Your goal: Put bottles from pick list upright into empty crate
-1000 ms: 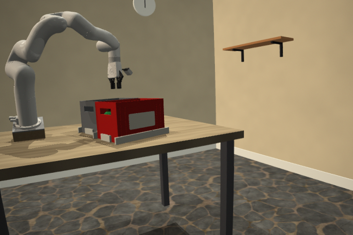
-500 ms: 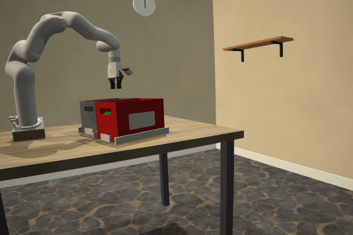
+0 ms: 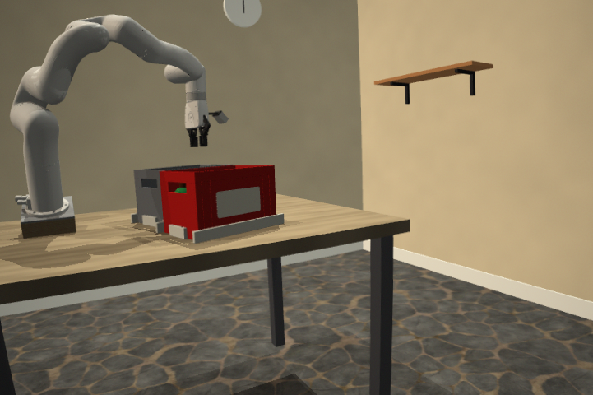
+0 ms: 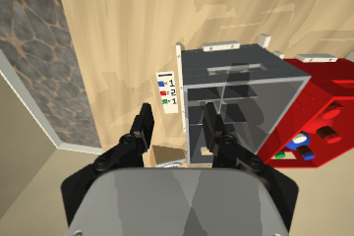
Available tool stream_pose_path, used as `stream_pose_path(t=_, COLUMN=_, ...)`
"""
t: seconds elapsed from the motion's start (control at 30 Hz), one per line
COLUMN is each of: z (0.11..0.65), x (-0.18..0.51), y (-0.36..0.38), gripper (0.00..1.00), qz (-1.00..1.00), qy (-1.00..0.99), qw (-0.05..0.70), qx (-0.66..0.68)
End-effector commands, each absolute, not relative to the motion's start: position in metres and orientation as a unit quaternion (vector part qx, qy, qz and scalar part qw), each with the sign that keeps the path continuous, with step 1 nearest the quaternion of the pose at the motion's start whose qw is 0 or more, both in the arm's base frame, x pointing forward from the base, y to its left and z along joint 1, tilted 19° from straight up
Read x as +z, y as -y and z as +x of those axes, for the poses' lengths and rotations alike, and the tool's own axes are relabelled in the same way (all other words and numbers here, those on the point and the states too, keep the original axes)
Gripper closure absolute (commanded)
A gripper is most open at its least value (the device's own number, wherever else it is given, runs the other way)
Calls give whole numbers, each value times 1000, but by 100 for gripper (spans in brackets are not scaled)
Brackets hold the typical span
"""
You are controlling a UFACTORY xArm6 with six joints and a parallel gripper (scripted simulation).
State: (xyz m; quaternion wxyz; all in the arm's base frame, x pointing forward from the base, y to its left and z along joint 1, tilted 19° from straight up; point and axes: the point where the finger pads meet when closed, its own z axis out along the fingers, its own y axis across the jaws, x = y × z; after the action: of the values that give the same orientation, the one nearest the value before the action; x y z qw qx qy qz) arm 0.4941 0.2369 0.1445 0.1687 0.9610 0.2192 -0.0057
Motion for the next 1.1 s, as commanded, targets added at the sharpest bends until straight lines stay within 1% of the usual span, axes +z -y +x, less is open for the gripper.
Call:
stream_pose_path(t=0.0, z=501, x=159, y=-218, gripper=35, qz=961, qy=-219, qw=168, qx=-3)
stream_pose_path(t=1.07, z=534, x=232, y=-103, gripper=35, qz=961, qy=-219, qw=168, qx=-3)
